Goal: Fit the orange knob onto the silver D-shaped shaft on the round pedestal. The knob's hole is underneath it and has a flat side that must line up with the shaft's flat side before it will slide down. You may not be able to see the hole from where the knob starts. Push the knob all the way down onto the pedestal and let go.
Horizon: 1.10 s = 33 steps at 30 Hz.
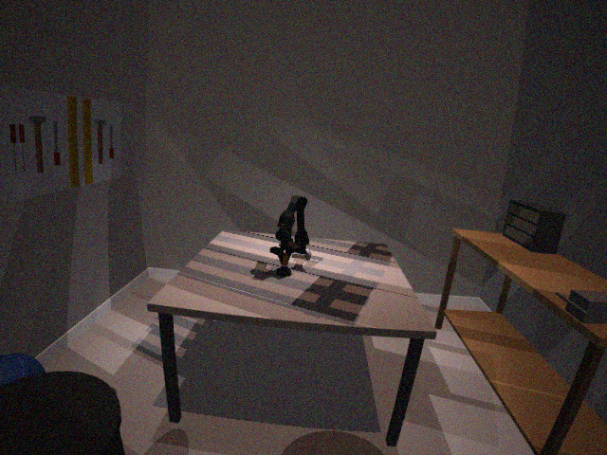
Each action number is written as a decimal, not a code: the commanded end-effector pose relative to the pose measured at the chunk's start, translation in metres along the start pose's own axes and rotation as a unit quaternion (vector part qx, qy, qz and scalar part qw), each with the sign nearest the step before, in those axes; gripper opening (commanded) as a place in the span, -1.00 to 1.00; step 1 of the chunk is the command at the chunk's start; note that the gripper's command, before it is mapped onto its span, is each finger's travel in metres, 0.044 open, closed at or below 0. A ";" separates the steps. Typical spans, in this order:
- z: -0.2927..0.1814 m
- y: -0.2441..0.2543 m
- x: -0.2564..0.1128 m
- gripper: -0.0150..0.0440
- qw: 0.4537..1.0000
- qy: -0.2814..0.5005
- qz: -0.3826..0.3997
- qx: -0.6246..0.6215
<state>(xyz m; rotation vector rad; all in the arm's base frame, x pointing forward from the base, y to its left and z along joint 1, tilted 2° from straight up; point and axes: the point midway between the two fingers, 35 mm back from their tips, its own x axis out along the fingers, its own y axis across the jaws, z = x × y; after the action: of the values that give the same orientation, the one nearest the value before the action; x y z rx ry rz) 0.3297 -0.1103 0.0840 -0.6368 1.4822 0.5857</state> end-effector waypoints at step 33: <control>0.000 -0.001 0.000 -0.49 0.994 0.000 -0.002 0.108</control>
<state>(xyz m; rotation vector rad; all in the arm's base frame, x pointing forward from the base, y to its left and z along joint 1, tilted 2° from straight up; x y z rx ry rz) 0.3298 -0.1102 0.0841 -0.4740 1.5190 0.4232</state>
